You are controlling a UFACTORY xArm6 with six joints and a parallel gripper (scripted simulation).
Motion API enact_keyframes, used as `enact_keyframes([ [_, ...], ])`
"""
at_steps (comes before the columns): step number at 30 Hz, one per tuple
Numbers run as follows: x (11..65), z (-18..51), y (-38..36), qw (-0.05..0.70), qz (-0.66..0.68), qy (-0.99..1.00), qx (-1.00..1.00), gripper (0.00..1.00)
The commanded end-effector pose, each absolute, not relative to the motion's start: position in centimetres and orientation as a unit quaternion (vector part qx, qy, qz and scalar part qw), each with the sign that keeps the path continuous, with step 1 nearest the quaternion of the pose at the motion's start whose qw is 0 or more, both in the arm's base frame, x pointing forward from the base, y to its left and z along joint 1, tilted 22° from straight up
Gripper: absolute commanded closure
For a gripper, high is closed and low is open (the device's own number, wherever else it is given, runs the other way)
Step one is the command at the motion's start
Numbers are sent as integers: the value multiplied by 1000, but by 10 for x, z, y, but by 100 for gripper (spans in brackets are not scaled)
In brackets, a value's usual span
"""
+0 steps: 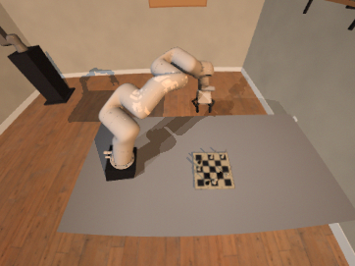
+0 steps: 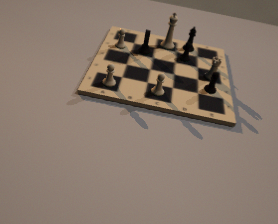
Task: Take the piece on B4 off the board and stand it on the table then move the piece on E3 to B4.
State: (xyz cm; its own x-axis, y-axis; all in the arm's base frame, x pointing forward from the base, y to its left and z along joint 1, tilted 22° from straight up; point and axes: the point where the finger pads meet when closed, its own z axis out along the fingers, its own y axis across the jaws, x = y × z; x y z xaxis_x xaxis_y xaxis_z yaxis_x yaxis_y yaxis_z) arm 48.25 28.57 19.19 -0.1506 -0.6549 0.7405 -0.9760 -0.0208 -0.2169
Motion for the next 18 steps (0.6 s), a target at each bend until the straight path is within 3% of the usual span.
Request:
enact_keyframes([
  [1,495,197,281,228,353,-655,628,0],
  [18,497,197,279,229,351,-653,631,0],
])
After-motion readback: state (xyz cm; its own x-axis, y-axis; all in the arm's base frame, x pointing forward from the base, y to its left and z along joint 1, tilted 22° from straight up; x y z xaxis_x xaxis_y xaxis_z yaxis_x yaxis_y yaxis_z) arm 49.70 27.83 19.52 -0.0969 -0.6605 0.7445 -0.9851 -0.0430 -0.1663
